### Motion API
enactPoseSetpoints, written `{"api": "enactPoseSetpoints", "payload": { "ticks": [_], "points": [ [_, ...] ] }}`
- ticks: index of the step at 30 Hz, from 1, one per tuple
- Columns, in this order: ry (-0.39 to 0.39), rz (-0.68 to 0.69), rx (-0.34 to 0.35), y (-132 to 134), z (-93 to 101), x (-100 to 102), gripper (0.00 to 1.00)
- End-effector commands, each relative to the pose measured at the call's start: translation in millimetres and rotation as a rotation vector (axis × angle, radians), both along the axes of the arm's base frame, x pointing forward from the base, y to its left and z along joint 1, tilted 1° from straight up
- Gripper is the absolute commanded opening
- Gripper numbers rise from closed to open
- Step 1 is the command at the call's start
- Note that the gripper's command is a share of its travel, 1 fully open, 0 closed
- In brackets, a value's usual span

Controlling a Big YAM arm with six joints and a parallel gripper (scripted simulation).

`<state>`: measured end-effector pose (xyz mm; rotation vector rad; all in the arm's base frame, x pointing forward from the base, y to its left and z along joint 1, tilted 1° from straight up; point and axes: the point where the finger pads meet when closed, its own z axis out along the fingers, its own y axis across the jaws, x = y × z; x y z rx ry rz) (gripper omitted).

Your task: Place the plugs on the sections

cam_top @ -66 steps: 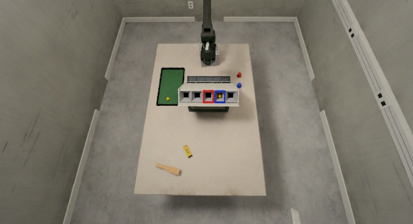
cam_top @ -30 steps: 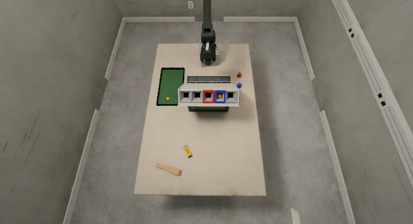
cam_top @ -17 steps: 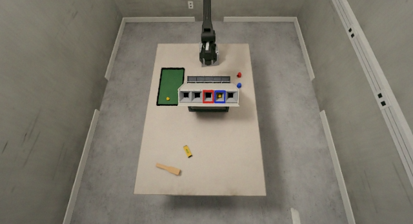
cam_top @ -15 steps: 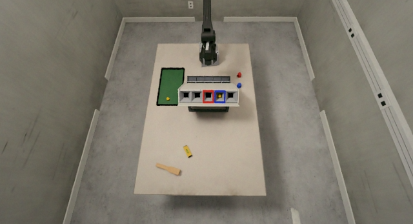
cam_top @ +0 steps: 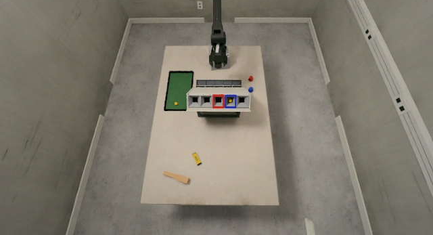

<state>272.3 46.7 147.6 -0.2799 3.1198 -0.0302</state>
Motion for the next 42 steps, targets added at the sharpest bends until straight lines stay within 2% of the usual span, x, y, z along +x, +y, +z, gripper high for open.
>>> {"api": "enactPoseSetpoints", "payload": {
  "ticks": [1,3,18,37,42],
  "points": [
    [-0.014,-0.001,0.002,0.6,3.4,3.7,0.80],
    [-0.014,-0.001,0.002,0.6,3.4,3.7,0.80],
    [0.016,-0.006,0.157,-130.3,-69.2,14.2,0.80],
    [0.026,-0.008,0.200,-173.0,-91.9,16.9,0.80],
    [0.030,-0.012,0.199,-196.9,-97.8,51.7,0.80]
  ]
}}
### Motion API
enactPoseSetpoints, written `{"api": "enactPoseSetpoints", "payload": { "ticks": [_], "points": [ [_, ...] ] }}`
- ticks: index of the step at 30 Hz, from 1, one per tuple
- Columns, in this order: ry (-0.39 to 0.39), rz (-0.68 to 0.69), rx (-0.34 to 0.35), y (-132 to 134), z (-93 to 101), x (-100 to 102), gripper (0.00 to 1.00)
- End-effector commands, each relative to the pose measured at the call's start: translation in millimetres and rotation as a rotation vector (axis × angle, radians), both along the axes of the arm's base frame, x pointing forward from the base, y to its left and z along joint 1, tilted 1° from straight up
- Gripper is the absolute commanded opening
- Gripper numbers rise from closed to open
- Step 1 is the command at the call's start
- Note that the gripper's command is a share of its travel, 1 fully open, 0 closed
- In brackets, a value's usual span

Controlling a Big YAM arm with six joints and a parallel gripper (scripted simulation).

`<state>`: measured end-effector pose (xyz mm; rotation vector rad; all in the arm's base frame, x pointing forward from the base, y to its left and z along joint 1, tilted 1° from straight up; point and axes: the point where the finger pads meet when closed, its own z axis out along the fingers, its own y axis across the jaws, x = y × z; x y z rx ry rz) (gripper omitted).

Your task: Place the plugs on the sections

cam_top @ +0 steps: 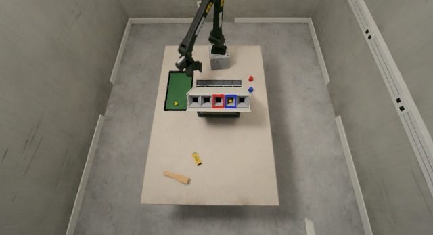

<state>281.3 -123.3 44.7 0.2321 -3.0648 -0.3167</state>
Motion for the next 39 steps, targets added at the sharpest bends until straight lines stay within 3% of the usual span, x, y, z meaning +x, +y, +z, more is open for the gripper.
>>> {"api": "enactPoseSetpoints", "payload": {
  "ticks": [1,10,12,27,39],
  "points": [
    [-0.051,0.010,-0.020,-31.7,3.9,49.7,0.80],
    [-0.045,0.003,-0.021,-74.8,-6.9,112.5,0.80],
    [-0.045,0.003,-0.021,-74.8,-6.9,112.5,0.80],
    [-0.056,0.016,-0.022,-142.4,-22.4,205.1,0.80],
    [-0.062,0.010,-0.026,-142.9,-22.3,205.2,0.80]
  ]
}}
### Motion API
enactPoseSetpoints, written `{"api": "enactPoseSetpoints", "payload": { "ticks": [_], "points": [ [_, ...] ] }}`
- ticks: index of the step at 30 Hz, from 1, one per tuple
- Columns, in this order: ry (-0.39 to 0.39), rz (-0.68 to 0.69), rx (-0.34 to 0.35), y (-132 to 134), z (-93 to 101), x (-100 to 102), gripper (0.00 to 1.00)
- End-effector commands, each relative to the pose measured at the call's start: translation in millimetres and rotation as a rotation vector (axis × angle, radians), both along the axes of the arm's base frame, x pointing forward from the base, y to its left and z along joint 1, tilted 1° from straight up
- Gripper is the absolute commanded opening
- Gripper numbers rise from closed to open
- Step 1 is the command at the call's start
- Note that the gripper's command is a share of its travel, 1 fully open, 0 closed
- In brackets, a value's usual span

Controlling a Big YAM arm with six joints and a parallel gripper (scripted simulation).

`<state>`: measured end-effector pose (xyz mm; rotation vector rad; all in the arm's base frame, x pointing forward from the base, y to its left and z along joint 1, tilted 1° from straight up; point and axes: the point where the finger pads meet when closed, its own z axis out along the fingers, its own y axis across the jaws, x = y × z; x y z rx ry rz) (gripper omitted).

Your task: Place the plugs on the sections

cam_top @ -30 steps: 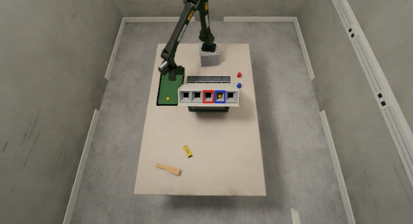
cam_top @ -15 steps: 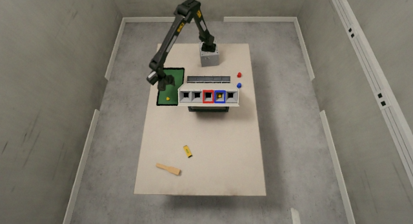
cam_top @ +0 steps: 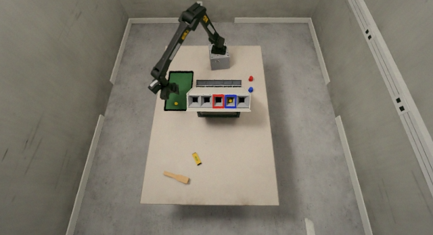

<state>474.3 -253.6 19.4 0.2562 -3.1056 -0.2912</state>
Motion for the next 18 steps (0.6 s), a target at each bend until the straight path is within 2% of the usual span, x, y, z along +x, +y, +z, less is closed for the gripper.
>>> {"api": "enactPoseSetpoints", "payload": {
  "ticks": [1,18],
  "points": [
    [-0.020,0.000,-0.011,-12.7,3.0,12.2,0.80],
    [-0.018,0.000,-0.009,-13.3,2.9,12.7,0.80]
  ]
}}
